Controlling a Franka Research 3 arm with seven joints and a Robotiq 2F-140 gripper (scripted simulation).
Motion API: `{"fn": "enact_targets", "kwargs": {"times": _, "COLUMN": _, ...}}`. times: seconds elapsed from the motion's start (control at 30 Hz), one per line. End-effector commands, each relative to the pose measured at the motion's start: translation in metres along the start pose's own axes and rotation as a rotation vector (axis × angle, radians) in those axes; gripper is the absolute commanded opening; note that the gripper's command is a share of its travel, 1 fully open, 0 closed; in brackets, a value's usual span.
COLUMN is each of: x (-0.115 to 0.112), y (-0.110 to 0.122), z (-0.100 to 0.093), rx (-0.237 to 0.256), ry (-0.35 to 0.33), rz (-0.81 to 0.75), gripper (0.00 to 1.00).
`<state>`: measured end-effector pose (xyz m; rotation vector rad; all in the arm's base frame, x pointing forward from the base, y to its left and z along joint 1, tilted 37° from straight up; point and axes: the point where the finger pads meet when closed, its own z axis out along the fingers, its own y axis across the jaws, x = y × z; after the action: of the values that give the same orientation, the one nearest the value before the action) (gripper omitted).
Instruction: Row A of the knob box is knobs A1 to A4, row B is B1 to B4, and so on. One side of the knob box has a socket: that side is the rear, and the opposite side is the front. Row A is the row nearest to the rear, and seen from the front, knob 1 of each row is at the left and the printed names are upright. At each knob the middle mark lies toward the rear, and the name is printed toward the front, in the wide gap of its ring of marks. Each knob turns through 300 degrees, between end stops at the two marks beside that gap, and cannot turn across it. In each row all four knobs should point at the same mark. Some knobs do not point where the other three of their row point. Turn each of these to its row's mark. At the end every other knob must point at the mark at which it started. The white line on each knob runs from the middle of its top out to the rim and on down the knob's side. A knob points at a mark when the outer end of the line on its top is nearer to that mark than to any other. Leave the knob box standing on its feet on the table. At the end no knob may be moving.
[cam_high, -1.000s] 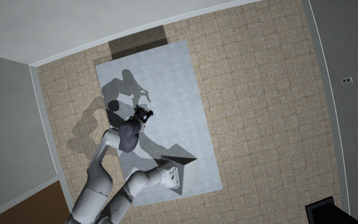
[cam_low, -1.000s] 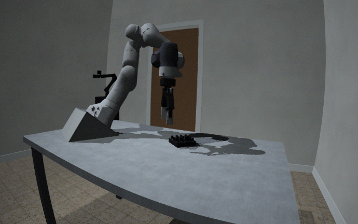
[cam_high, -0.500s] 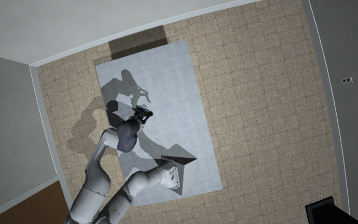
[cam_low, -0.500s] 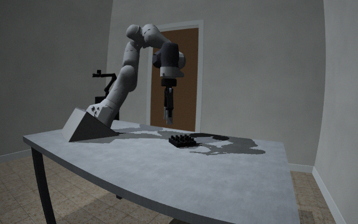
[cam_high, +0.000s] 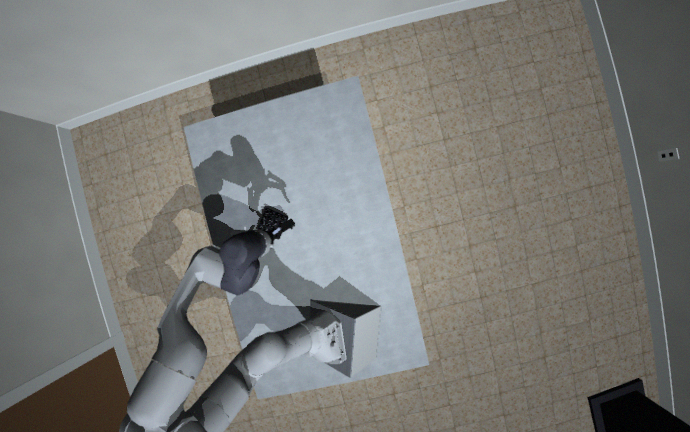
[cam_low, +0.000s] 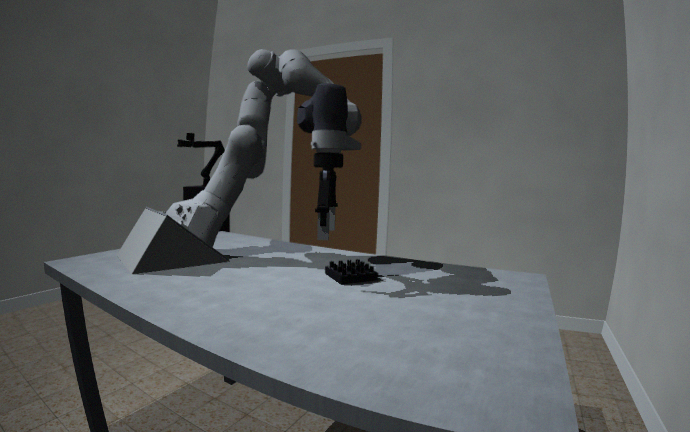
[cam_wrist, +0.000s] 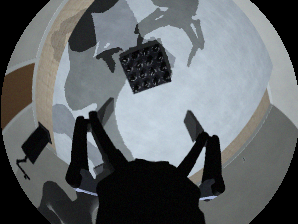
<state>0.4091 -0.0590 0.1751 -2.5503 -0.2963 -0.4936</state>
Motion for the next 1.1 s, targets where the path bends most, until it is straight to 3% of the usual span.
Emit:
{"fn": "enact_targets", "kwargs": {"times": 0.0, "x": -0.001, "y": -0.004, "z": 0.002, "rx": 0.000, "ry": -0.007, "rz": 0.128, "gripper": 1.00}}
{"fn": "enact_targets", "kwargs": {"times": 1.07, "x": 0.008, "y": -0.029, "z": 0.007, "rx": -0.004, "ry": -0.008, "rz": 0.619, "gripper": 1.00}}
